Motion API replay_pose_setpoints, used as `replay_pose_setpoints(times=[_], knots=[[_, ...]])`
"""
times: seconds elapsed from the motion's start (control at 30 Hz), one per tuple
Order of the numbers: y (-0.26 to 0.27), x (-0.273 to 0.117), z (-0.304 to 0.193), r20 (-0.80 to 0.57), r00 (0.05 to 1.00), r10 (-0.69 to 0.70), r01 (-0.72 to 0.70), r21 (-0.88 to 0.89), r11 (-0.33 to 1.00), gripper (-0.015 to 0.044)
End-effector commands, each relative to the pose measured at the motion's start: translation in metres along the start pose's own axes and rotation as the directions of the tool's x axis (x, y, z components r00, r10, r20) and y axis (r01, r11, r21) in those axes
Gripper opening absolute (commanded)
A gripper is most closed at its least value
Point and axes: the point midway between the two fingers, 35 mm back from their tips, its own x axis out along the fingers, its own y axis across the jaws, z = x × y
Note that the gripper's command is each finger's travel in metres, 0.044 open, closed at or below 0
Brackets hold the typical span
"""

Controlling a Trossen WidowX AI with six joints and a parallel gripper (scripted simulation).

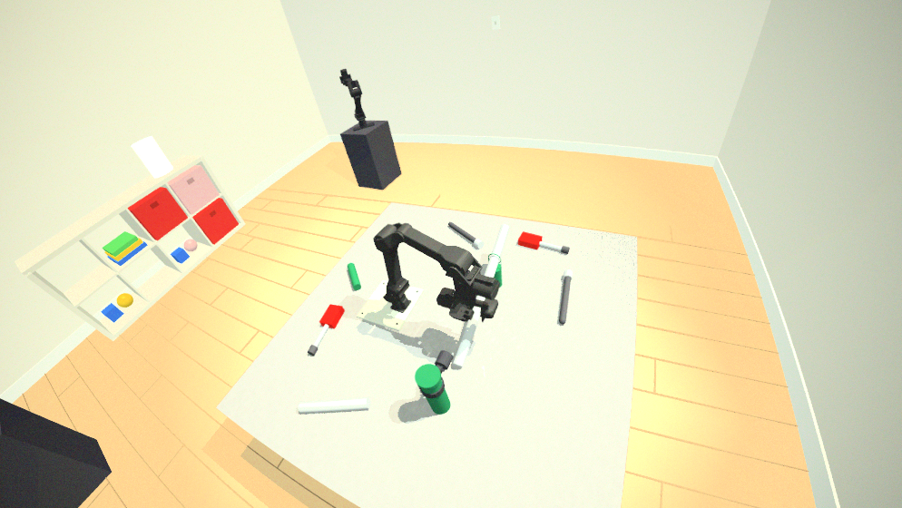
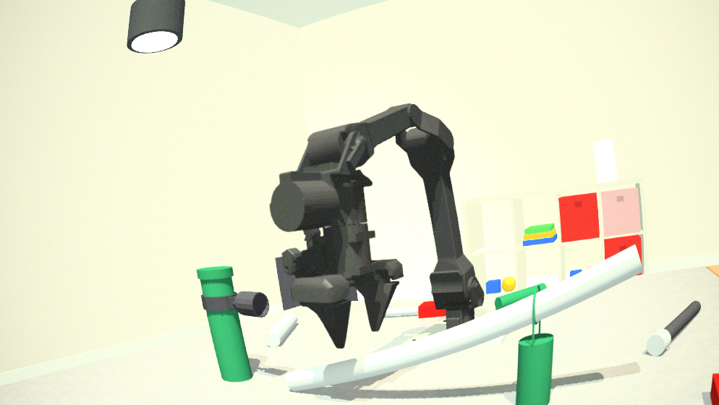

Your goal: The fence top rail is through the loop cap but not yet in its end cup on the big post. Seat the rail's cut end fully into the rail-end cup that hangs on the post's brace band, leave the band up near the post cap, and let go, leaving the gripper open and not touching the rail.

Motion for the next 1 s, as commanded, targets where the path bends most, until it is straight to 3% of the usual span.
replay_pose_setpoints(times=[0.0, 0.97], knots=[[-0.001, 0.011, 0.0, 0.0, 1.0, -0.003, 0.003, 0.005, 1.0, 0.044], [0.0, 0.054, 0.0, 0.0, 1.0, -0.003, 0.003, 0.005, 1.0, 0.044]])
